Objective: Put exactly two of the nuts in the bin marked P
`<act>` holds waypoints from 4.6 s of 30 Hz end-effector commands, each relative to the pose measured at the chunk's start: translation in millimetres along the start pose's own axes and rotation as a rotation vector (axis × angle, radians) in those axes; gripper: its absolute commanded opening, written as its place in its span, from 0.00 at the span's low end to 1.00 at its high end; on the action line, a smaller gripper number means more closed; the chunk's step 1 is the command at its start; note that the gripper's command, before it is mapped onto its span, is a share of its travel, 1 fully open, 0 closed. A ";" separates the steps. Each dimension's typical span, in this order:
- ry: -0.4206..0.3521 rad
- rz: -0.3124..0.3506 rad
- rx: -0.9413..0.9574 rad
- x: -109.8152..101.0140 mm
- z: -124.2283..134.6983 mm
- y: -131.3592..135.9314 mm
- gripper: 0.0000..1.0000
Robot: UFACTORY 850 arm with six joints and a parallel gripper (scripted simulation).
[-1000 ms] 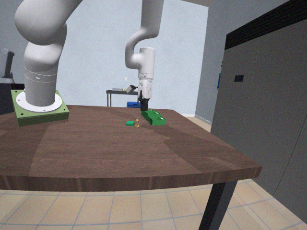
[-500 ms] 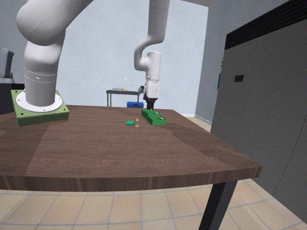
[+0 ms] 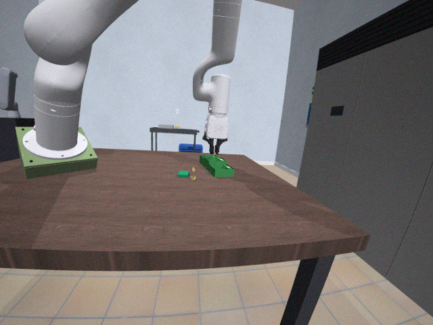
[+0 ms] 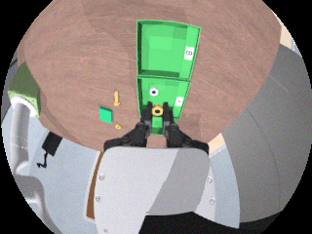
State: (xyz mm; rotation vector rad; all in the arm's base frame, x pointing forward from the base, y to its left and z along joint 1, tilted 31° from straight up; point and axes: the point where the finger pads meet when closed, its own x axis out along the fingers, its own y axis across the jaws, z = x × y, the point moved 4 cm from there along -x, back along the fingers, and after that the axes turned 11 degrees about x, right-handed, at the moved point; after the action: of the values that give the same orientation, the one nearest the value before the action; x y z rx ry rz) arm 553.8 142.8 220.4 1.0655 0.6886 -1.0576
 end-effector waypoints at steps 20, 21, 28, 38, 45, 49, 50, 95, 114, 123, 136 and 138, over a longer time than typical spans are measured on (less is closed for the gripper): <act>-0.006 0.017 0.040 7.4 0.8 -1.4 0.00; -0.006 0.017 0.040 9.4 0.8 -1.4 0.00; -0.006 0.017 0.040 23.4 0.9 -1.1 0.00; -0.006 0.017 0.040 39.4 1.0 -0.9 0.00; -0.006 0.017 0.040 42.4 1.0 -0.8 0.00; -0.006 0.017 0.040 42.5 1.0 -0.8 0.00; -0.006 0.017 0.040 42.5 1.0 -0.8 0.00; -0.006 0.017 0.040 14.5 0.8 -1.4 0.30; -0.006 0.017 0.041 -20.5 0.7 -2.0 1.00; -0.006 0.017 0.041 -48.5 0.5 -2.5 1.00; -0.006 0.017 0.041 -92.6 0.2 -3.1 1.00; -0.006 0.017 0.041 -100.6 0.1 -3.3 1.00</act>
State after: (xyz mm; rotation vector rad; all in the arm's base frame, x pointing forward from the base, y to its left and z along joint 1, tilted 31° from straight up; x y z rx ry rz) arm 518.4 172.1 293.4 1.0996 0.6547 -1.0646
